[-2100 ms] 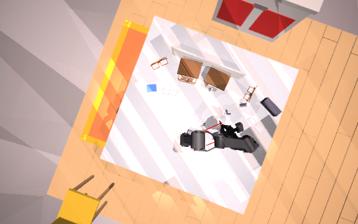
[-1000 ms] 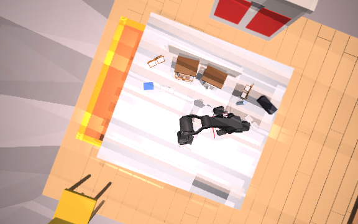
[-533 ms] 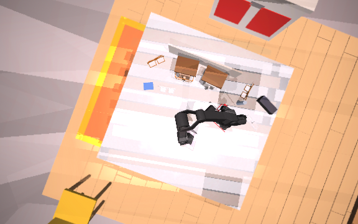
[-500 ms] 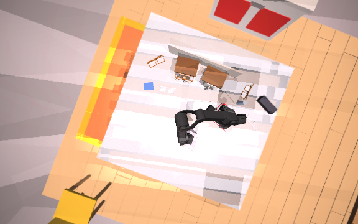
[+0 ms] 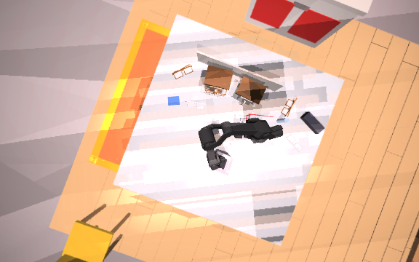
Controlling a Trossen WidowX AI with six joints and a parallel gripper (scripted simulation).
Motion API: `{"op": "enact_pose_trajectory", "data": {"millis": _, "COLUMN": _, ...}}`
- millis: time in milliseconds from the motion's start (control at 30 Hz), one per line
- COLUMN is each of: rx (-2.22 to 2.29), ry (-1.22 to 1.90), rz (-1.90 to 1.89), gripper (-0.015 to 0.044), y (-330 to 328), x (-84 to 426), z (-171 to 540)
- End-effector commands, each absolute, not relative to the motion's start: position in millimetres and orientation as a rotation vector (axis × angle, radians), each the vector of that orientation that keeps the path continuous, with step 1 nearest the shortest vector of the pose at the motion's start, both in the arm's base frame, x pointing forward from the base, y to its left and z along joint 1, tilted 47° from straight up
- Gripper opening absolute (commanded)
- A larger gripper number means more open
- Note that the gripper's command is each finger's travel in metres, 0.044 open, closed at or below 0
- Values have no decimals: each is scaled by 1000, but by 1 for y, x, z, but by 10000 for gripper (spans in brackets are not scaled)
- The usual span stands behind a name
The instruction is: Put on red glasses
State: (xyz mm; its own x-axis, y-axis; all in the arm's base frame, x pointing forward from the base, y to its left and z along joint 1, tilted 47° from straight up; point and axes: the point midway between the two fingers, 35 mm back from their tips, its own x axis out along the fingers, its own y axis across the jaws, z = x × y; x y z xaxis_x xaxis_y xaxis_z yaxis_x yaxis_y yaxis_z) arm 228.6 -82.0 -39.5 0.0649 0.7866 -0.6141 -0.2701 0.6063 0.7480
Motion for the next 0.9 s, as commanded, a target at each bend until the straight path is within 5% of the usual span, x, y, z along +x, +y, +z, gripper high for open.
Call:
{"op": "enact_pose_trajectory", "data": {"millis": 0, "rx": 329, "ry": 1188, "rz": 964, "gripper": 0, "y": -75, "x": 231, "z": -36}}
{"op": "enact_pose_trajectory", "data": {"millis": 867, "rx": -504, "ry": 674, "rz": 1463, "gripper": 0, "y": -38, "x": 242, "z": -31}}
